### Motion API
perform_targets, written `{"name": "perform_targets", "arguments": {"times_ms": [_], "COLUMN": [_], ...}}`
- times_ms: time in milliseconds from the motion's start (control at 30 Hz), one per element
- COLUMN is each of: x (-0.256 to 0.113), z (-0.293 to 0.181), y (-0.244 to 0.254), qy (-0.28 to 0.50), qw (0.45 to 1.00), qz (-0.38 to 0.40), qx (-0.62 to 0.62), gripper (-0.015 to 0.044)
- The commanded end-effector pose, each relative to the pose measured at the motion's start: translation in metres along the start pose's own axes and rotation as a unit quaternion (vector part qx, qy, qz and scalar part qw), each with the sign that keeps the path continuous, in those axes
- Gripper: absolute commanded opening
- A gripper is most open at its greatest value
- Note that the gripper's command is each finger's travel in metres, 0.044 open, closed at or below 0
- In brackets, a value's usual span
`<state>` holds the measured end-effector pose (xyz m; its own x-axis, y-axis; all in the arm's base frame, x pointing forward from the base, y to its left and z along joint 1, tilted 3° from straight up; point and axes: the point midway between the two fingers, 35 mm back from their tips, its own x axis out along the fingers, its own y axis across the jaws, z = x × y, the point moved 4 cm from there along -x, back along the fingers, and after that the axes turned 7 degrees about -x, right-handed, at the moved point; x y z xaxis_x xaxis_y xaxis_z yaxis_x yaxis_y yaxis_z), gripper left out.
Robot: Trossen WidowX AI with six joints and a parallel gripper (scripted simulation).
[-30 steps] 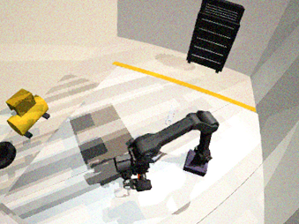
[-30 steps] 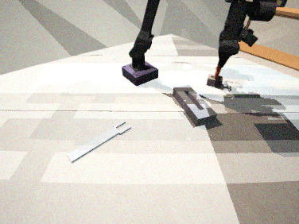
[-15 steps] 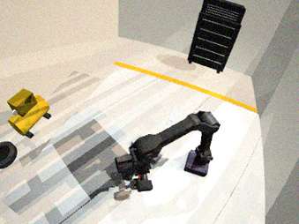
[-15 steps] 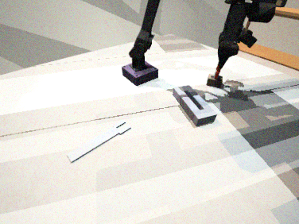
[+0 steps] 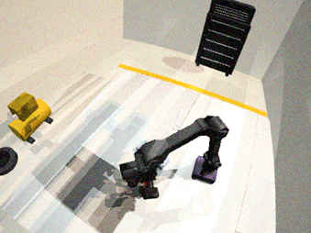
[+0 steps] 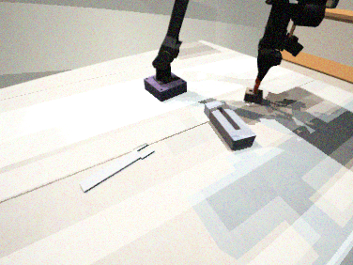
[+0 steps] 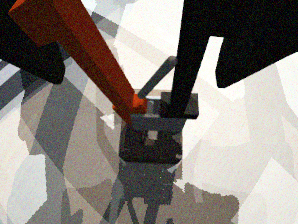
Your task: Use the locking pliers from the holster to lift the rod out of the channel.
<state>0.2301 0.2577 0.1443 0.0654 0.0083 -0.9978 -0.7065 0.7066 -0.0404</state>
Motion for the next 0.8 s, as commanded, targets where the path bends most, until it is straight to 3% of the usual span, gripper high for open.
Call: {"name": "perform_targets", "arguments": {"times_ms": [0, 767], "x": [0.0009, 0.0009], "z": [0.0002, 0.0002], "y": [-0.0004, -0.0004], "qy": [0.000, 0.000], "qw": [1.000, 1.000], "qz": [-0.001, -0.001], "qx": [-0.002, -0.002], "gripper": [0.0401, 0.0371]}}
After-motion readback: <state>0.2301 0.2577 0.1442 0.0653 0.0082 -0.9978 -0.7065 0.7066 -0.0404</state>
